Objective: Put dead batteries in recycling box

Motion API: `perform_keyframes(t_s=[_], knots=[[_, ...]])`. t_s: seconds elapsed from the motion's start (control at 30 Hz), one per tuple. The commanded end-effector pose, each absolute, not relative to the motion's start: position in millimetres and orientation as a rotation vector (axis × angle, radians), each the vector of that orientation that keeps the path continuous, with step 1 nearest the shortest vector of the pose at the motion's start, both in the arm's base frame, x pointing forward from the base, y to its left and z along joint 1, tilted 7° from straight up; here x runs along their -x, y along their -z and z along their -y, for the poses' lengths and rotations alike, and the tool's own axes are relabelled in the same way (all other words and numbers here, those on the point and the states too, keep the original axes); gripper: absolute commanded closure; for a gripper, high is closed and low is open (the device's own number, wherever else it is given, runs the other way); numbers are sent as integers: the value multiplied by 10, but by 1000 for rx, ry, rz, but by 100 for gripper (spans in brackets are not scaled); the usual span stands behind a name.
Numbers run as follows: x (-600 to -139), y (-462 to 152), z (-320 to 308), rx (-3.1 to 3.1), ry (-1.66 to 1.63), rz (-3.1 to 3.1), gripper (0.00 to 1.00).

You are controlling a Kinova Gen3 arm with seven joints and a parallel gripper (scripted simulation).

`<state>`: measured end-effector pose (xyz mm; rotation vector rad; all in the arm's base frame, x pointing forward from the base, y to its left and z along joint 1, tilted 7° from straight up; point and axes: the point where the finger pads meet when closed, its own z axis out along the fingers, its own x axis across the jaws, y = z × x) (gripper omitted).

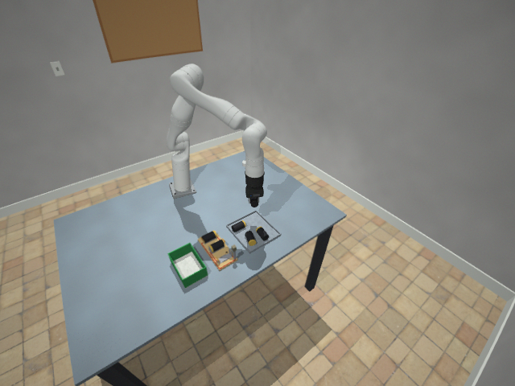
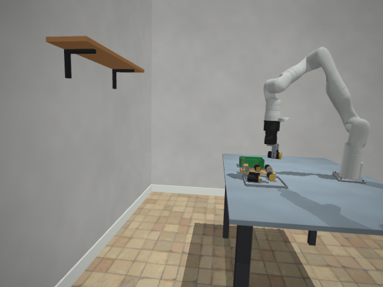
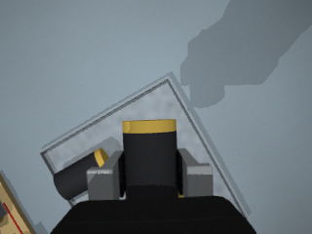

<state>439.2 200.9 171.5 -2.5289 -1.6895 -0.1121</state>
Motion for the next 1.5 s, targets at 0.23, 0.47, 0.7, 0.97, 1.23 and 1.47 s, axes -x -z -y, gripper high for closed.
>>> perform_keyframes(t_s=[0.23, 0.47, 0.7, 0.97, 1.23, 1.47], knots=[[-4392, -1731, -2017, 2669, 103, 1450, 43], [-4392, -1731, -2017, 2754, 92, 1273, 43], [-4392, -1731, -2017, 2826, 82, 1094, 43], [-4392, -1731, -2017, 2901, 68, 863, 43], [-4392, -1731, -2017, 2942, 59, 704, 43], [-4392, -1731, -2017, 2975, 49, 538, 43]])
